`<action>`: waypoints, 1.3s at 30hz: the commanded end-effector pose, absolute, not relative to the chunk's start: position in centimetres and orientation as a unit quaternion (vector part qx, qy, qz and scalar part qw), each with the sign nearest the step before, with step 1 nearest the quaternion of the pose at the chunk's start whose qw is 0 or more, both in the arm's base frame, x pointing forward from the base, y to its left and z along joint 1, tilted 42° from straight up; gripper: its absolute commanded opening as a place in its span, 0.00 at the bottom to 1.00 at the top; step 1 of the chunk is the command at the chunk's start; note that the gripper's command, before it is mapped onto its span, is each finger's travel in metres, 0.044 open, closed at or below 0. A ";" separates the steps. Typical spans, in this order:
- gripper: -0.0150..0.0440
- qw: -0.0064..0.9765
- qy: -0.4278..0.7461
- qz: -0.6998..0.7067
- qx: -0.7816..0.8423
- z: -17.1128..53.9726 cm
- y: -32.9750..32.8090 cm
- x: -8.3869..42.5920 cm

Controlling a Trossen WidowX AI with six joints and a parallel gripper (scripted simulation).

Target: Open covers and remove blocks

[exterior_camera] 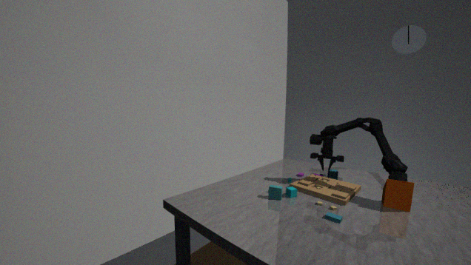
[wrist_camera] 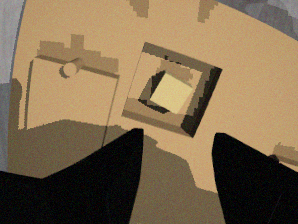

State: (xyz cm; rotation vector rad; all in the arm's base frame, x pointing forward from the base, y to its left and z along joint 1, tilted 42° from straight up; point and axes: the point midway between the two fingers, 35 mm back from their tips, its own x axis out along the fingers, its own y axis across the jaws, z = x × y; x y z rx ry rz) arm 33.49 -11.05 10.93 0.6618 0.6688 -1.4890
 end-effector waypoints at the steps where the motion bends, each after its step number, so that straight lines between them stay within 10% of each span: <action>1: 0.50 0.627 0.269 -0.661 0.311 11.2 -10.9 33.5; 39: 0.50 0.681 0.408 -0.585 0.164 10.2 -11.8 33.5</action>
